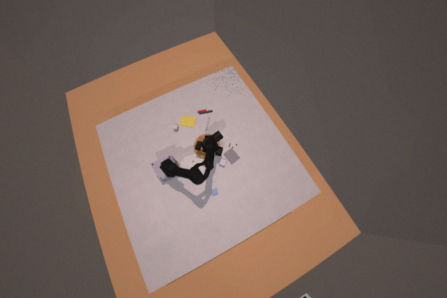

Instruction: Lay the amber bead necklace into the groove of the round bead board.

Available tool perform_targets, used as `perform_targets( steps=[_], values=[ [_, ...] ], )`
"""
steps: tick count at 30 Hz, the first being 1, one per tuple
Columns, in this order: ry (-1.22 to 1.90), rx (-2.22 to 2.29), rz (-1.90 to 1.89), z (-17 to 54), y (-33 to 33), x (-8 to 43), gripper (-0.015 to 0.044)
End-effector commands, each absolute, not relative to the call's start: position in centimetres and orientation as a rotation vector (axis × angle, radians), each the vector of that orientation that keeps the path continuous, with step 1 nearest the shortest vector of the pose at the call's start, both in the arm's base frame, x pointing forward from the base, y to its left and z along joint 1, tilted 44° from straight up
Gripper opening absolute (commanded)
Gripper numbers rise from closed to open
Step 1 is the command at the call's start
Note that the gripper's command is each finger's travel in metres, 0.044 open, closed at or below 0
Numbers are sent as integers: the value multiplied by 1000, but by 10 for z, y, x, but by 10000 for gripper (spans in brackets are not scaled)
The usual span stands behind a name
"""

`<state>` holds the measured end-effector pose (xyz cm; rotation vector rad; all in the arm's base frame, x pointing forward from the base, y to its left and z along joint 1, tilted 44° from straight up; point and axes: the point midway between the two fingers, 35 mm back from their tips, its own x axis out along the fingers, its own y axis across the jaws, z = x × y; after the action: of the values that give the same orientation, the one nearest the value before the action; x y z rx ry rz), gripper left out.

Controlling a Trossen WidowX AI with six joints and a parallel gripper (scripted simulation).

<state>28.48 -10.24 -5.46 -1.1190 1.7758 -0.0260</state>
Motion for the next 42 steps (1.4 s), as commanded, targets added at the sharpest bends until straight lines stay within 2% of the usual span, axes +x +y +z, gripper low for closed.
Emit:
perform_targets(
  steps=[1, 42],
  values=[
    [1775, -1119, -27, -54, -102, 285, 0],
    [1780, -1126, -25, -44, -105, 288, 0]
  ],
)
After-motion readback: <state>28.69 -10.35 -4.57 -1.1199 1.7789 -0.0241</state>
